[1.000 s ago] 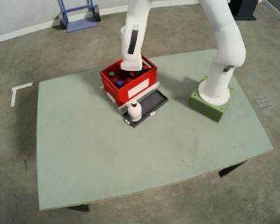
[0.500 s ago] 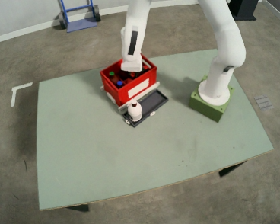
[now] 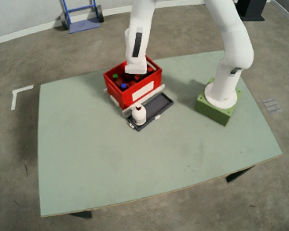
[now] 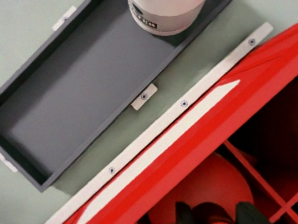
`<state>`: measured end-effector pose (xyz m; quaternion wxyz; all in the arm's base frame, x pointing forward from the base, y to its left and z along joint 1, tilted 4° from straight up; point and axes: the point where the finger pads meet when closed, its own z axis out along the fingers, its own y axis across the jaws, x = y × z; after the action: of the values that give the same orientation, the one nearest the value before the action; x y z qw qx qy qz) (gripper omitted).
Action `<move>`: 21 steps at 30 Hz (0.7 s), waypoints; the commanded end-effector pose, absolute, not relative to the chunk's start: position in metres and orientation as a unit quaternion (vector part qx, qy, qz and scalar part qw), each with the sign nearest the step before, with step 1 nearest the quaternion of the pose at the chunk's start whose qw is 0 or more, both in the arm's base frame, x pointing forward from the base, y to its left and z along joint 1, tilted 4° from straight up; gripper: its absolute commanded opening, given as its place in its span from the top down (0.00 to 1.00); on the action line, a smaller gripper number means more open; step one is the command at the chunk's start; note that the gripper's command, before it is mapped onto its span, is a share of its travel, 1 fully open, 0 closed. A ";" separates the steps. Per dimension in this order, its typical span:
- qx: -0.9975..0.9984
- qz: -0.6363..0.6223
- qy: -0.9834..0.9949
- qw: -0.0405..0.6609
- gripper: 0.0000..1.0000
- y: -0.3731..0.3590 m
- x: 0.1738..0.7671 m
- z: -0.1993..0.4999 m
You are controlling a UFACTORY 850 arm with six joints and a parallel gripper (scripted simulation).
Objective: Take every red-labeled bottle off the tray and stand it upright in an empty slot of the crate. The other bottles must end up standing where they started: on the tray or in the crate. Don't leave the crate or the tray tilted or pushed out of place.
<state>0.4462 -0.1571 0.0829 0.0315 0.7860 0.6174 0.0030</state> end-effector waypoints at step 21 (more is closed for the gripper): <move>0.786 0.003 0.617 0.032 0.34 -0.157 0.447 0.083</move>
<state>0.4467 -0.1572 0.0830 0.0320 0.7860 0.6174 0.0033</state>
